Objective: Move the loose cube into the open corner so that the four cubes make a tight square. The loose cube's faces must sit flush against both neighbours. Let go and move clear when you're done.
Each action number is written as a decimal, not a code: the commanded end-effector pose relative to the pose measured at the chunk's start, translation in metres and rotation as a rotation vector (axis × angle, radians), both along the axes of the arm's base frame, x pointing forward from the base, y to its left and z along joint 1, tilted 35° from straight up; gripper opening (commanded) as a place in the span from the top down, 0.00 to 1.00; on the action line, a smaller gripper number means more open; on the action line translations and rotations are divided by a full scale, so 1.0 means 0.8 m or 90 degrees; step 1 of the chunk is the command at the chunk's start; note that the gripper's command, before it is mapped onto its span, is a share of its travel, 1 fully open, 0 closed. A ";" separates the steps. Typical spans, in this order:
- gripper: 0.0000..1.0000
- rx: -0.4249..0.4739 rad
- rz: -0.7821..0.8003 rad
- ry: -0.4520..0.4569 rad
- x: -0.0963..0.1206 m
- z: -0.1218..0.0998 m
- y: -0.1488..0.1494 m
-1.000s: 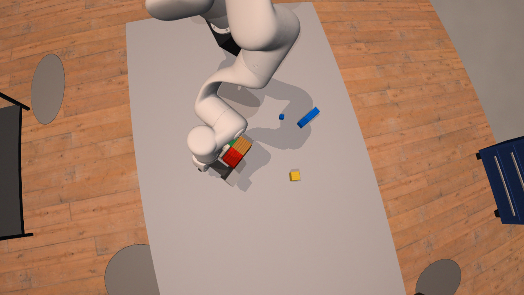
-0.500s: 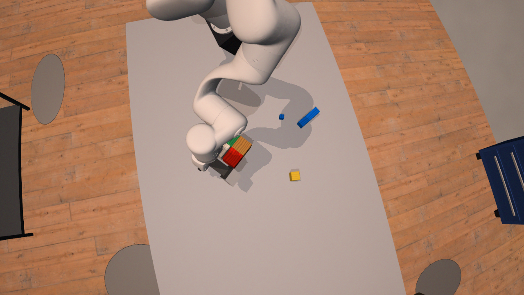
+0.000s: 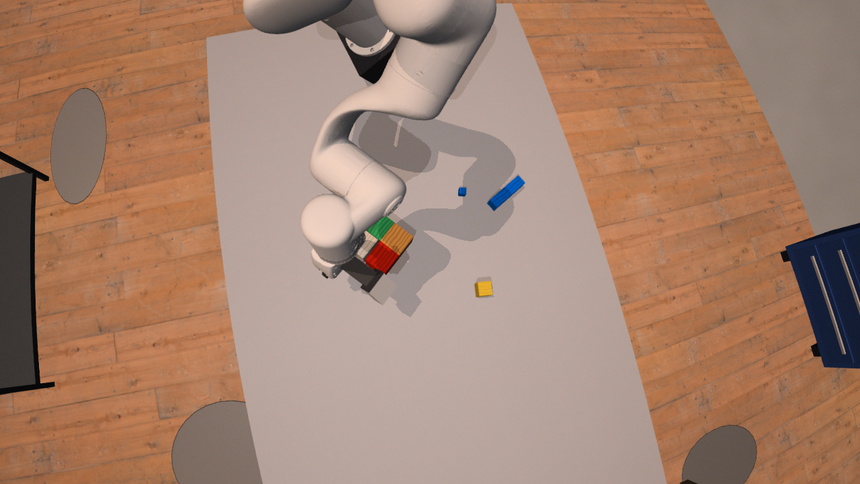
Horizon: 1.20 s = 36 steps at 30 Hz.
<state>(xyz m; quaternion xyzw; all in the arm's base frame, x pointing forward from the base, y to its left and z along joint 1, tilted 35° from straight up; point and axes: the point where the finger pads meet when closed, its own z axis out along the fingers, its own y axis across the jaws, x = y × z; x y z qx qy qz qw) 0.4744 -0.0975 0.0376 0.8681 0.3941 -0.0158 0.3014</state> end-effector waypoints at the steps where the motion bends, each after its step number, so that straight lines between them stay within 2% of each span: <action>1: 1.00 0.000 0.001 -0.002 -0.001 0.011 0.008; 9: 1.00 0.000 0.001 -0.002 -0.007 0.035 0.023; 19: 1.00 0.000 0.001 -0.002 -0.011 0.051 0.034; 36: 1.00 0.000 0.001 -0.002 -0.013 0.057 0.038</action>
